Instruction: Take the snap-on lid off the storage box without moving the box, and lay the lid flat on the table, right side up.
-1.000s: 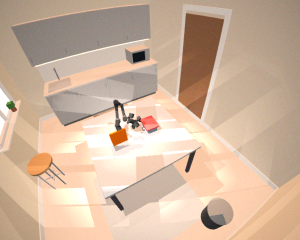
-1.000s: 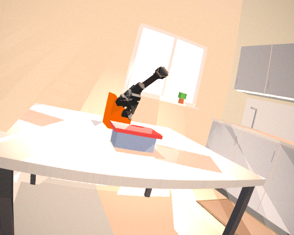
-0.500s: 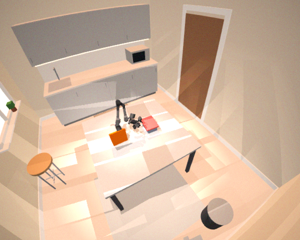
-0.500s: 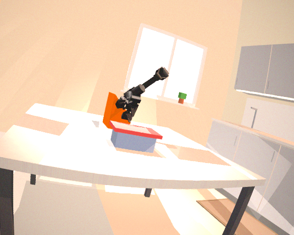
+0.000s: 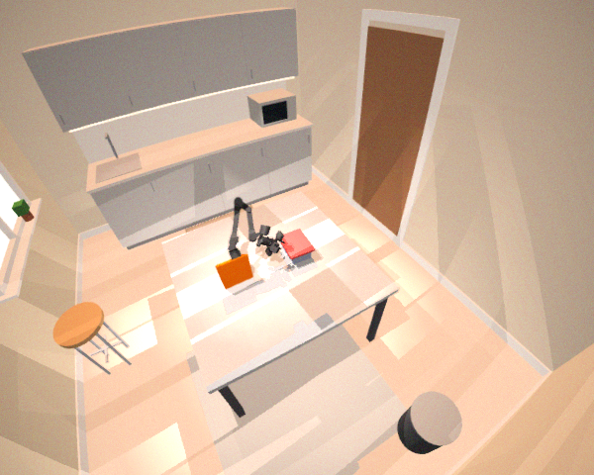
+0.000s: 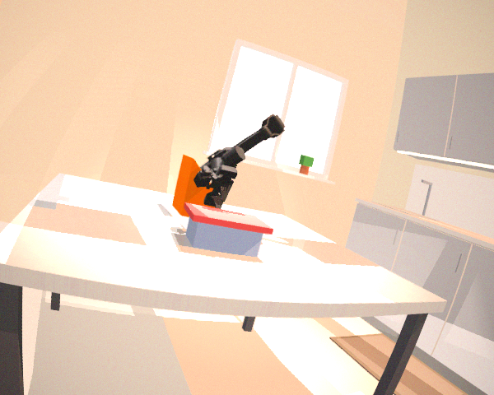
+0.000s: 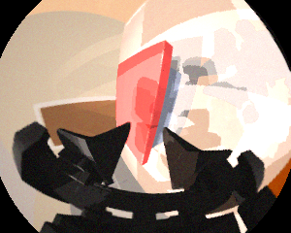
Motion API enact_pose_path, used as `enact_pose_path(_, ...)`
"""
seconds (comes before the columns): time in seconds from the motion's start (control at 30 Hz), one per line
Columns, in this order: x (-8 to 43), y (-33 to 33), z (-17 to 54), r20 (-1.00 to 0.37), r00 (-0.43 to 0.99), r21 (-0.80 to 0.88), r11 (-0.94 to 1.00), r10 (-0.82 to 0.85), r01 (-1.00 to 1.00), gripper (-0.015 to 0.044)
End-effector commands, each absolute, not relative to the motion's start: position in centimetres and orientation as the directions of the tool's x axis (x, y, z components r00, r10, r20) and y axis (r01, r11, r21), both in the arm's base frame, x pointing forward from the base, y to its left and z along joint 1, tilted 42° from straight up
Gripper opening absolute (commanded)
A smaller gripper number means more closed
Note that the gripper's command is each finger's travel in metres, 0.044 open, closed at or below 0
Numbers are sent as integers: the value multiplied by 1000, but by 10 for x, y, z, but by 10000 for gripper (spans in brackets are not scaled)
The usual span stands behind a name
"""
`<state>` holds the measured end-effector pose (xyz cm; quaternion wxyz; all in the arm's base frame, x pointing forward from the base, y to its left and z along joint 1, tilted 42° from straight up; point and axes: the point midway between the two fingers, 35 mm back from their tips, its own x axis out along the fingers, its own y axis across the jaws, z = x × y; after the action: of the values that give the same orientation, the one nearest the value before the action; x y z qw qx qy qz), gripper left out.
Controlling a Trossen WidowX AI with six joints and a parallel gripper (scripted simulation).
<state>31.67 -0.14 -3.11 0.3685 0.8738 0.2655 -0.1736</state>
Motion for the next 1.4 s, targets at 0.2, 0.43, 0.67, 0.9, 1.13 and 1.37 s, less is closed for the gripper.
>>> enact_pose_path(0.2, 330, 5, -41, -500, 799, 548, -593, 335, 591, 235)
enact_pose_path(0.43, 337, 10, -47, -497, 800, 548, -594, 335, 589, 235)
enact_pose_path(0.67, 337, 10, -47, -497, 800, 548, -594, 335, 589, 156)
enact_pose_path(0.9, 337, 10, -47, -497, 800, 548, -594, 335, 589, 109)
enact_pose_path(1.13, 336, 10, -47, -497, 800, 549, -592, 337, 590, 0)
enact_pose_path(1.37, 336, 10, -45, -496, 799, 550, -590, 339, 592, 0)
